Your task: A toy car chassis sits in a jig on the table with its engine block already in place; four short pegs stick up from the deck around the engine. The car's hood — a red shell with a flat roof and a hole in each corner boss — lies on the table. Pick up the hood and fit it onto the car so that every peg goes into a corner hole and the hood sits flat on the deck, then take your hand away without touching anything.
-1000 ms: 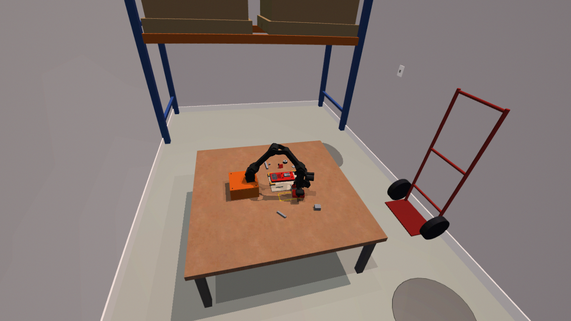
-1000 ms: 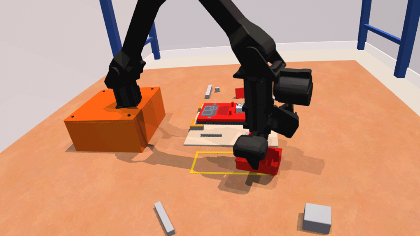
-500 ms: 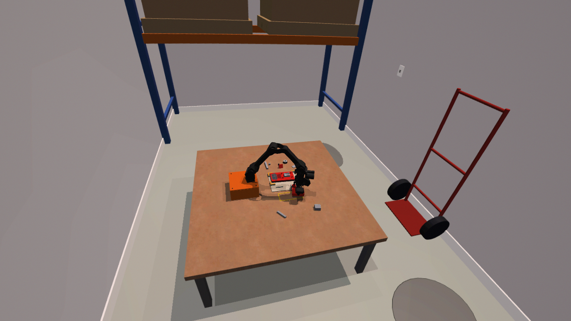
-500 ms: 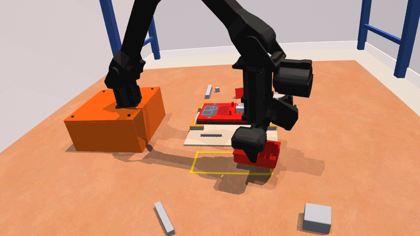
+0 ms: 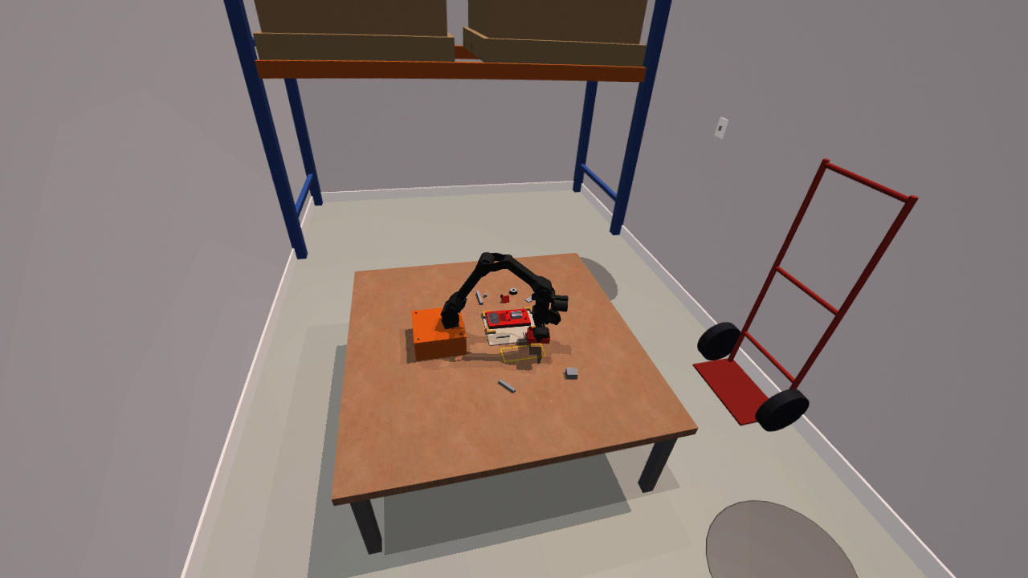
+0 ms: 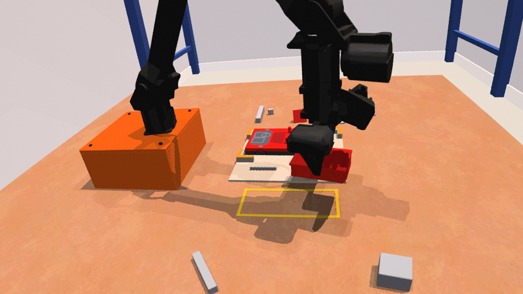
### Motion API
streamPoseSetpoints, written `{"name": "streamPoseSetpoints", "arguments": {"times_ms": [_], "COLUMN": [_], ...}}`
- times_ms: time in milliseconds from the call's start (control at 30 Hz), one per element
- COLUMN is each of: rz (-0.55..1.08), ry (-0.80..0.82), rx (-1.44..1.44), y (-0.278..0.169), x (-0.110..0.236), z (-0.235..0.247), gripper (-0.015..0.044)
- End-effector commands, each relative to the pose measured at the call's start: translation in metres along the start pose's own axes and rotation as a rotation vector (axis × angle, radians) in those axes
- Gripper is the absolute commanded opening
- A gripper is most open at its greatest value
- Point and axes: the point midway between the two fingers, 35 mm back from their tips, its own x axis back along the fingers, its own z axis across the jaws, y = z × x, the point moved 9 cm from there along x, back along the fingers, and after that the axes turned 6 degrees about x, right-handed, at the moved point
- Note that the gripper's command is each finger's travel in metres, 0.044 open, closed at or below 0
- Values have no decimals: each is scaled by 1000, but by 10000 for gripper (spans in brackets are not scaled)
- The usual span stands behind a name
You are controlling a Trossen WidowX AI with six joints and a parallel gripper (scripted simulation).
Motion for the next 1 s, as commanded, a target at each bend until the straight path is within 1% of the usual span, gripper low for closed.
{"name": "streamPoseSetpoints", "arguments": {"times_ms": [0,167,267,600,967], "rz": [-7,-7,-2,-3,-4], "ry": [-2,-2,0,5,11], "rx": [0,0,3,47,96], "y": [0,0,0,-4,-18], "x": [13,21,16,17,19], "z": [0,0,4,60,119], "gripper": [0,0,0,0,0]}}
